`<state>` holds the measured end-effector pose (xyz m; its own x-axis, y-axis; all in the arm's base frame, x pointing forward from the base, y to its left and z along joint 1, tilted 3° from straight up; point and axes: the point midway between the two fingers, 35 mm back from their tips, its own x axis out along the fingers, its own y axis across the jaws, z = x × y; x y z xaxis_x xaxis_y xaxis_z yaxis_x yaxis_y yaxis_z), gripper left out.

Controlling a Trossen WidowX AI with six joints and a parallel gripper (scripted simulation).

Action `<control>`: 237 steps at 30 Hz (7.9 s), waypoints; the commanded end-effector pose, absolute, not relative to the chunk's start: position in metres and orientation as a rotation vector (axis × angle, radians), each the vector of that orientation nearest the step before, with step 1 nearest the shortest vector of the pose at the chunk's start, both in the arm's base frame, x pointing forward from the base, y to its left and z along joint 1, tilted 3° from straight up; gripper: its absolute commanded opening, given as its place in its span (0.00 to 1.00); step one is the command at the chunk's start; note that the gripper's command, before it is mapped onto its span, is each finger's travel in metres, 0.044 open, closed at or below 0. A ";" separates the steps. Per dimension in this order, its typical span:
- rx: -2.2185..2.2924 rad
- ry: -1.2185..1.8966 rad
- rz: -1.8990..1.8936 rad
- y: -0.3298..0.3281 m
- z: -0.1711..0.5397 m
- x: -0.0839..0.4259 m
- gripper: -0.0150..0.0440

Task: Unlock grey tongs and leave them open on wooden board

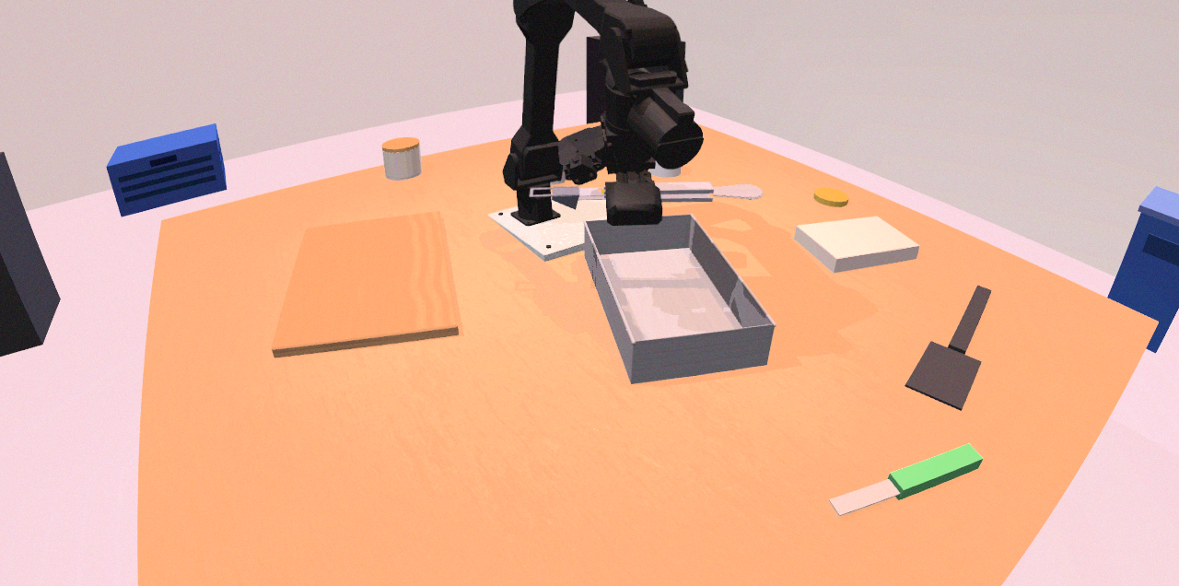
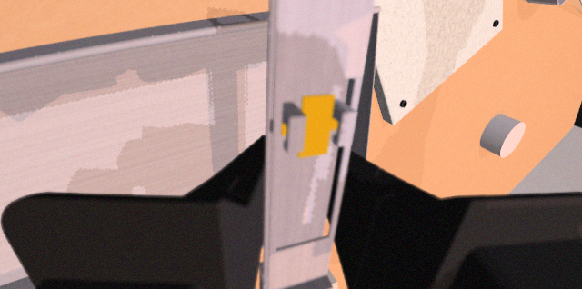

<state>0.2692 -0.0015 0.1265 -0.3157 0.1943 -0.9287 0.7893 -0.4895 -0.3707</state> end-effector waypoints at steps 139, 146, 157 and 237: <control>0.239 1.335 -0.263 -0.319 0.195 0.116 0.00; 0.237 1.091 -0.263 -0.319 0.201 0.115 0.00; 0.154 0.718 -0.280 -0.318 0.222 0.106 0.00; 0.242 1.225 -0.260 -0.319 0.197 0.117 0.00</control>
<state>0.1163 -0.3186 0.1963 0.3773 -0.0719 -0.9233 0.3216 0.9451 0.0578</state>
